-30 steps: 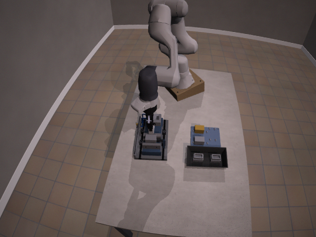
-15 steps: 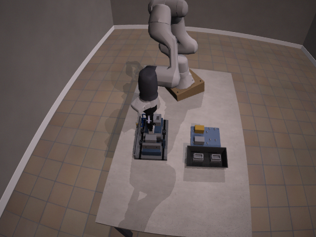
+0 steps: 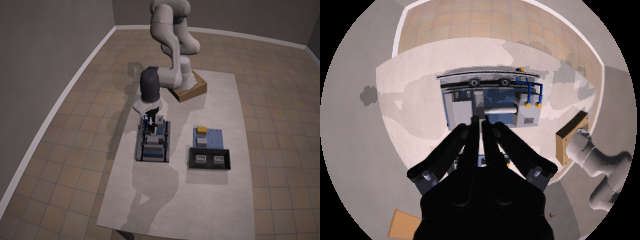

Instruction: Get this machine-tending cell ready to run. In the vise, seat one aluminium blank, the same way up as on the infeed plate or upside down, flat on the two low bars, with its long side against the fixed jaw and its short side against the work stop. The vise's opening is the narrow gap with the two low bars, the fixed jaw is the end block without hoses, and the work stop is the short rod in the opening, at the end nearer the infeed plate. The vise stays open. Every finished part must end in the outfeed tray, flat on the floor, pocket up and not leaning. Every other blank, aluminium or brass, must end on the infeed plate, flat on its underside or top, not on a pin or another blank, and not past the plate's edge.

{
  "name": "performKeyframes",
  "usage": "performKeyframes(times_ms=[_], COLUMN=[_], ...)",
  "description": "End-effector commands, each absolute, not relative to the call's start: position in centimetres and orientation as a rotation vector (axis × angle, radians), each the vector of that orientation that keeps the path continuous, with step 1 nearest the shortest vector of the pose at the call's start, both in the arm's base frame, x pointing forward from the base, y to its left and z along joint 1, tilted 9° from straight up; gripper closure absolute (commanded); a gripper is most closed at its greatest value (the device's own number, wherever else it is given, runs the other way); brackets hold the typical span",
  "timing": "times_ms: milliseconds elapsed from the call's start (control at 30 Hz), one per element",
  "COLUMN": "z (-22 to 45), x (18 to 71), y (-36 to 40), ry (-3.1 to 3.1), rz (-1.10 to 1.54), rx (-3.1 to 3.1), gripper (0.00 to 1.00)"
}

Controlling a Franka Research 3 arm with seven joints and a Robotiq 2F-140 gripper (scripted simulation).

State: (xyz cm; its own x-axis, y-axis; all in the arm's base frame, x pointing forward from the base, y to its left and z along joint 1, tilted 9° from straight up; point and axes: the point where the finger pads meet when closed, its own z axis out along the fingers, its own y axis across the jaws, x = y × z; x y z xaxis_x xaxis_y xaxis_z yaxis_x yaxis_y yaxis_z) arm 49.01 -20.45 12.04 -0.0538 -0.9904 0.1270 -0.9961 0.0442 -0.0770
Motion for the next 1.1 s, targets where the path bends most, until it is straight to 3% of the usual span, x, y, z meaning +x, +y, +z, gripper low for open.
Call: performKeyframes(times_ms=[0, 1067], z=[12.05, 12.11], x=[49.09, 49.86], y=[-20.68, -20.72], ry=[-2.238, -2.238], rz=[0.227, 0.227], rx=[2.136, 2.136], gripper=[1.0, 1.0])
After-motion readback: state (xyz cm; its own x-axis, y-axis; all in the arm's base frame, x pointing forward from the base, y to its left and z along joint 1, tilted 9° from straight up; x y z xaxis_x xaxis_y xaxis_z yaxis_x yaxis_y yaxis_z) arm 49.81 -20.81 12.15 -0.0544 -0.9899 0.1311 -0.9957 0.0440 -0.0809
